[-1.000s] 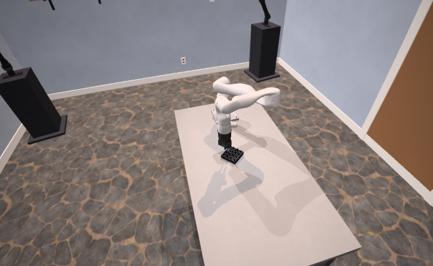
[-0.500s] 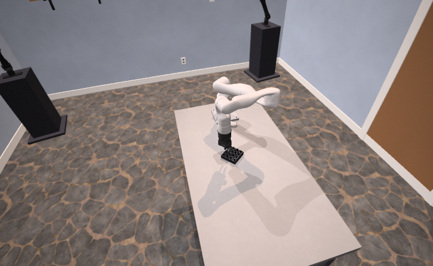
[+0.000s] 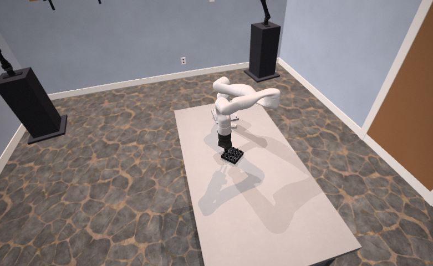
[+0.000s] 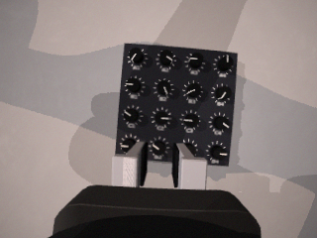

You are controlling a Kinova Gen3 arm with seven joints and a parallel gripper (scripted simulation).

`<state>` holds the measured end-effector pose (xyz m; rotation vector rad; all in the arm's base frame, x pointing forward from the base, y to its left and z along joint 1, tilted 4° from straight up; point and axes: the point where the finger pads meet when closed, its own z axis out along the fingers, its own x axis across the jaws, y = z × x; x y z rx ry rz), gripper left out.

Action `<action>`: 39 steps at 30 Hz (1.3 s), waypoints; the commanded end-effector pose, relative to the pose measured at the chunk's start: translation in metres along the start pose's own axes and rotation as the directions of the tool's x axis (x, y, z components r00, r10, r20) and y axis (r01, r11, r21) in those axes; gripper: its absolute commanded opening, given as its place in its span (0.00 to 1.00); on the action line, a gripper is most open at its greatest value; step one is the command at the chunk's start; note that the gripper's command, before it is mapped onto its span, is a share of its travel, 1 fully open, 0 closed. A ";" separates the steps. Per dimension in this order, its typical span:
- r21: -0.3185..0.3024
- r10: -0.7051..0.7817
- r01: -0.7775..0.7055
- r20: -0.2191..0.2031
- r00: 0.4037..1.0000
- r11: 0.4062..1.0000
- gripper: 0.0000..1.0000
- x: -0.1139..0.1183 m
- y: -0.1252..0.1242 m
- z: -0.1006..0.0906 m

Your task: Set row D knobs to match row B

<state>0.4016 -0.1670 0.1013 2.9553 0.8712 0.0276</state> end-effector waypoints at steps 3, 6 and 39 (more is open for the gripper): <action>0.000 0.001 -0.001 0.002 1.000 1.000 0.46 0.000 0.000 0.003; 0.000 0.001 -0.001 0.002 1.000 1.000 0.46 -0.001 0.000 0.007; 0.000 0.001 -0.001 0.002 1.000 1.000 0.46 -0.001 0.000 0.034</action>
